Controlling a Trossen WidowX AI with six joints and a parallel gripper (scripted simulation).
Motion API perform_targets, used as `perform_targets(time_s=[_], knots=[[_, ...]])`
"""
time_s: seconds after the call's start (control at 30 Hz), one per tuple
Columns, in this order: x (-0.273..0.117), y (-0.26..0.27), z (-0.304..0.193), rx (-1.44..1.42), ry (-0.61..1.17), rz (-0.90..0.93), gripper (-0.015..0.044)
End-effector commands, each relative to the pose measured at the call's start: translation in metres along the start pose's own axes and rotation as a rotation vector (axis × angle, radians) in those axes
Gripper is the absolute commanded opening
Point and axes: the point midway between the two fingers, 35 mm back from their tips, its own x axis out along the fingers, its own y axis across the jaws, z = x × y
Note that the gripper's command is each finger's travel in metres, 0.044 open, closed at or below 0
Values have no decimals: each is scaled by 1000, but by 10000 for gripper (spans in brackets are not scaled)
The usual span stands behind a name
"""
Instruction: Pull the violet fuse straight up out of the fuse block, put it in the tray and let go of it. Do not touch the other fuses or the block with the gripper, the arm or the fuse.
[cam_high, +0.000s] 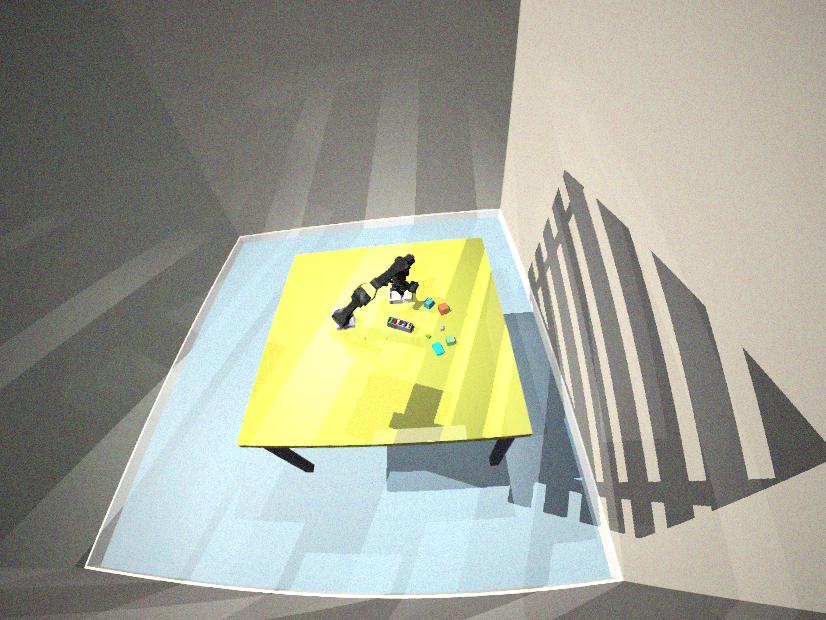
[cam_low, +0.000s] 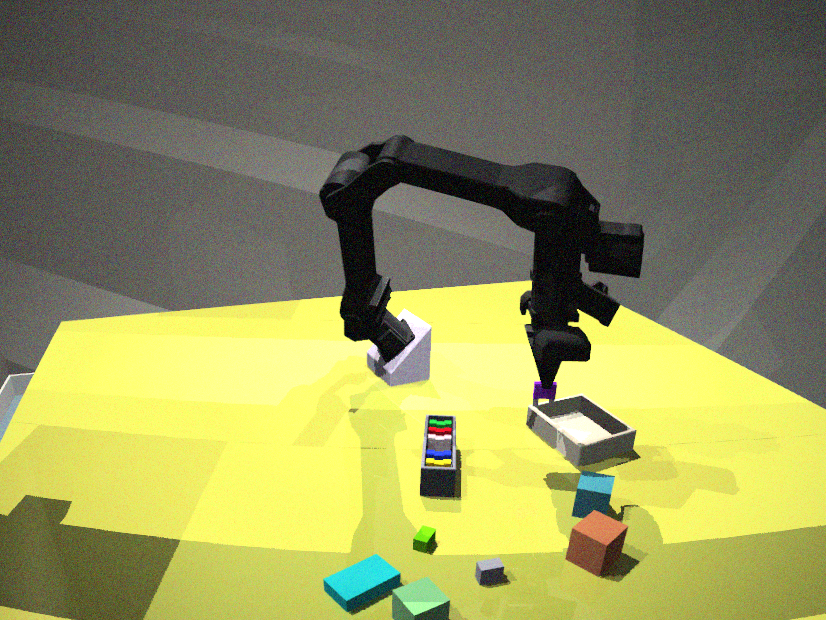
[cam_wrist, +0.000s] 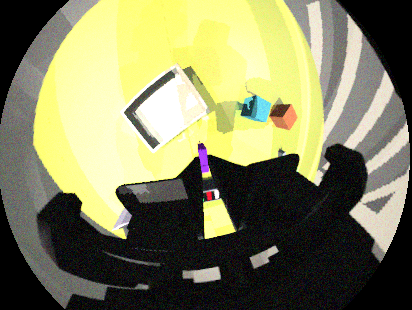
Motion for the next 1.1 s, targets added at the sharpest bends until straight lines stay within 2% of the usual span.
perform_targets(time_s=[0.0, 0.33, 1.07], knots=[[2, 14, 23, 3, 1, 5, 0], [8, 52, 68, 7, 8, 1, 0], [36, 52, 69, 8, 9, 0, 0]])
